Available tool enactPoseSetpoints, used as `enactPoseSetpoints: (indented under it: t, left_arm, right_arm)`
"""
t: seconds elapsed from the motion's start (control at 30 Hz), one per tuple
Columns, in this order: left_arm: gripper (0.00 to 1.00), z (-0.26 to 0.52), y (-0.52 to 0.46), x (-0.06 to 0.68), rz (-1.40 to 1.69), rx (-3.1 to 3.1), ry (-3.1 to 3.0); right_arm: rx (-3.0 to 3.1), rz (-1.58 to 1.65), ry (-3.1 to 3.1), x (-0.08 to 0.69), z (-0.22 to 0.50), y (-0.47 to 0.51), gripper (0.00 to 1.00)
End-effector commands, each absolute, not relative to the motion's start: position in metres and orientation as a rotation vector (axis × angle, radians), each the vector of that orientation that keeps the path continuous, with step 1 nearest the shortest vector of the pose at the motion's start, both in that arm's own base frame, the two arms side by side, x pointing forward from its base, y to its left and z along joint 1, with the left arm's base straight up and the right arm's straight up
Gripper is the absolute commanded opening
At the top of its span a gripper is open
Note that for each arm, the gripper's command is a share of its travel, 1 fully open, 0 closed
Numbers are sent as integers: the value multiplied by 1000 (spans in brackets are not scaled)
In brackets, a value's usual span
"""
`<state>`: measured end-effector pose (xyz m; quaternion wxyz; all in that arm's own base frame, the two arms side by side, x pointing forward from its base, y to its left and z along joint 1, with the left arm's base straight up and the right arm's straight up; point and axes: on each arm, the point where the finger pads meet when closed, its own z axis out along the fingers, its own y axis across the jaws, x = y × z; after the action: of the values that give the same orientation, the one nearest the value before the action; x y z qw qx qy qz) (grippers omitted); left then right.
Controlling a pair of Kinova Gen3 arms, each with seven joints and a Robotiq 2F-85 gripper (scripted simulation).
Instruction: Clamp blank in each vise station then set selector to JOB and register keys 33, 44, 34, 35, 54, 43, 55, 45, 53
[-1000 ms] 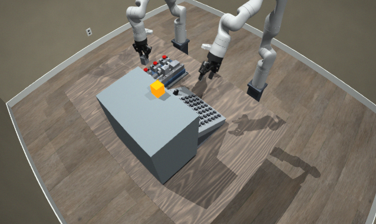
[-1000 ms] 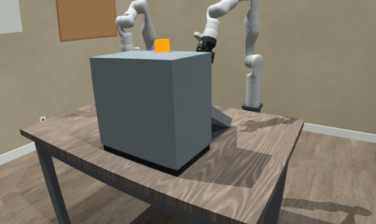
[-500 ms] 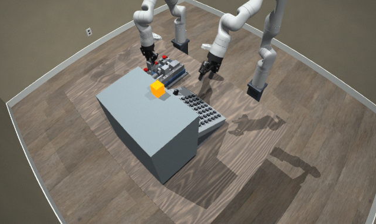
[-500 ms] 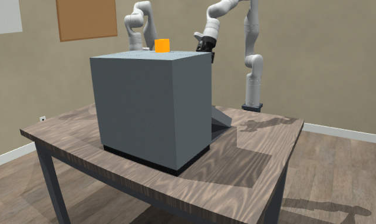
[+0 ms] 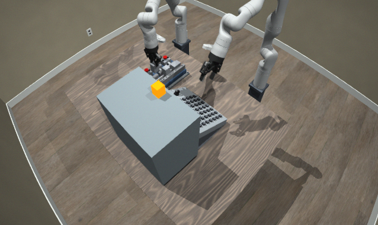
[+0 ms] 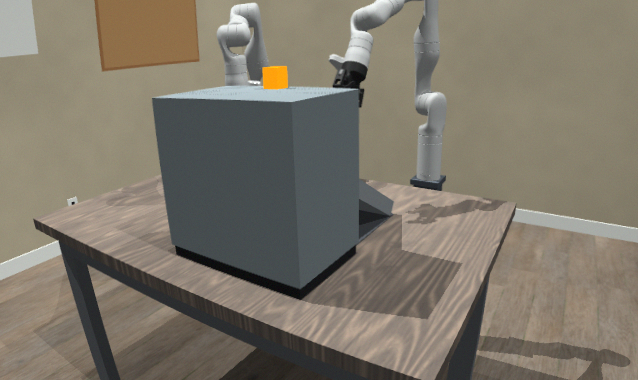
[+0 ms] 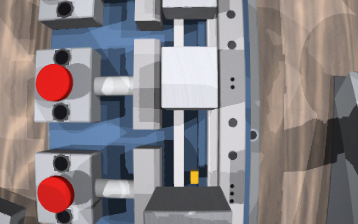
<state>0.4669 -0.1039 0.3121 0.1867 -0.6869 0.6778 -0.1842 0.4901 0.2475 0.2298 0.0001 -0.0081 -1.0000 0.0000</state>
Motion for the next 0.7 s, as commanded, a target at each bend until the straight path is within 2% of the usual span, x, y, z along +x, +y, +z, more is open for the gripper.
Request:
enactPoseSetpoints:
  t: [0.0, 0.67]
  left_arm:
    - [1000, 313, -104, 467, -521, -1933, 1907]
    - [1000, 313, -104, 467, -521, -1933, 1907]
  right_arm:
    - [-28, -1, -3143, 490, 231, 248, 99]
    - [-29, -1, -3143, 490, 205, 248, 99]
